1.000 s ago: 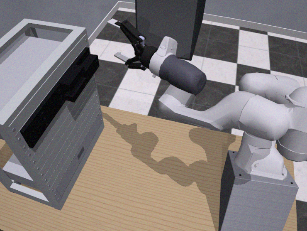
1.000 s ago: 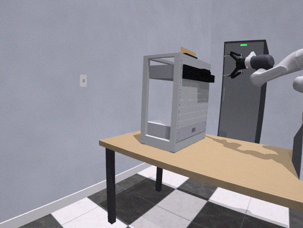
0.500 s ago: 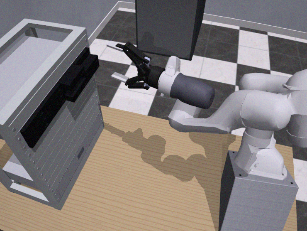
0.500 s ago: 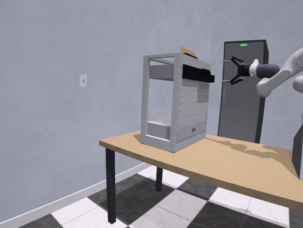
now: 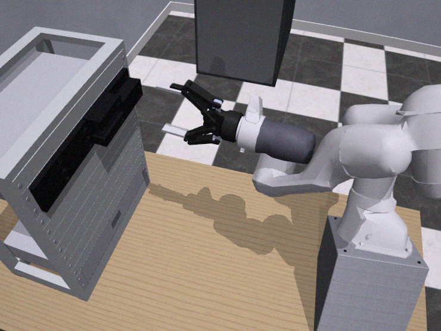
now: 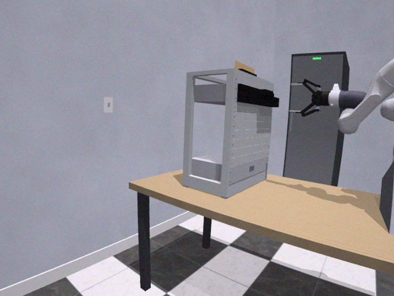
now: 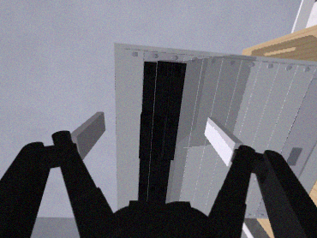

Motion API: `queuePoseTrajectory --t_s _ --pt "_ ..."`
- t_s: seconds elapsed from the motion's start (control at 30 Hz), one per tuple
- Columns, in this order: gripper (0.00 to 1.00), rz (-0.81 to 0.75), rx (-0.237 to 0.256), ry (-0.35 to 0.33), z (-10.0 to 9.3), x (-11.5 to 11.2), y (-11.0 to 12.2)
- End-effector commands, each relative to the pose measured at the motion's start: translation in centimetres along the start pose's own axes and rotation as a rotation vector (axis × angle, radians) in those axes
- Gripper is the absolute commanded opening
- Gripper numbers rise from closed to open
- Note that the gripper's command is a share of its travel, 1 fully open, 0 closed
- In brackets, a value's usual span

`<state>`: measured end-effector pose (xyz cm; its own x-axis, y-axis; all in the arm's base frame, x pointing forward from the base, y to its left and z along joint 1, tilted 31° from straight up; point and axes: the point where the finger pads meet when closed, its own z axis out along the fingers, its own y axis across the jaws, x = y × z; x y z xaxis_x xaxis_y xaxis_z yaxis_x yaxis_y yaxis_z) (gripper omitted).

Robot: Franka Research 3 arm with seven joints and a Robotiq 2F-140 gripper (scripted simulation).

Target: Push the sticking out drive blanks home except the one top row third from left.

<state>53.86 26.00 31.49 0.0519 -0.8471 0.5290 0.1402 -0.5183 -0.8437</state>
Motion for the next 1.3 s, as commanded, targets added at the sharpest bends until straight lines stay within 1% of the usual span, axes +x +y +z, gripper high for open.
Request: queuePoseTrajectory --t_s 0.0,0.17,0.47,1.27 --pt "1.00 0.023 0.015 -0.041 -0.6 -1.0 0.2" --pt "1.00 0.025 0.006 -0.059 -1.0 -1.4 0.9" --pt "1.00 0.026 0.000 -0.071 -1.2 -1.6 1.4" --pt "1.00 0.026 -0.001 -0.073 -1.2 -1.7 1.5"
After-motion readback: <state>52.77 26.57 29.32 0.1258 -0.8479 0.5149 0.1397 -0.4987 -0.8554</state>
